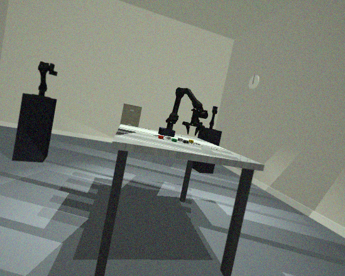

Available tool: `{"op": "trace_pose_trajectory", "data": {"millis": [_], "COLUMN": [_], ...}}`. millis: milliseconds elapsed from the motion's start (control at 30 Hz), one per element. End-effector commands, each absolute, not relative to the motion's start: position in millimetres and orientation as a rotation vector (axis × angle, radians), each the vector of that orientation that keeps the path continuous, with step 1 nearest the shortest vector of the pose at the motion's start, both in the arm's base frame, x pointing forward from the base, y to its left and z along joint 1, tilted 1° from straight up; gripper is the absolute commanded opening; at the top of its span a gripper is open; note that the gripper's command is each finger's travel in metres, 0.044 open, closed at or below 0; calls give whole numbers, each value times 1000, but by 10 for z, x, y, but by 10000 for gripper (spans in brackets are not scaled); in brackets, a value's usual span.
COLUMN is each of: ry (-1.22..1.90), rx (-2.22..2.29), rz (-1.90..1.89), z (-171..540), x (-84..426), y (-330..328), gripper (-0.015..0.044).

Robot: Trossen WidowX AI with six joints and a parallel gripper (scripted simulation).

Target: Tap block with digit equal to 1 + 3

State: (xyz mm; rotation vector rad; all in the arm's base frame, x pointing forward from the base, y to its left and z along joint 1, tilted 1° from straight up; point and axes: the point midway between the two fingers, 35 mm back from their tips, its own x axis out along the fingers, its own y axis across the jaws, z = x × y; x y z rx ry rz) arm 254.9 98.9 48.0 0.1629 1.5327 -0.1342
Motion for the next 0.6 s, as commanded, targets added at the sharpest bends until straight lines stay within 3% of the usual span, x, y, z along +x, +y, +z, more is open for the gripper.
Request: {"op": "trace_pose_trajectory", "data": {"millis": [0,133,567], "ry": [1525,1525,1525], "rx": [166,166,166], "rz": [-138,-138,-138], "z": [310,310,307], "x": [2549,2549,2549], "y": [983,983,983], "gripper": [111,20,20]}}
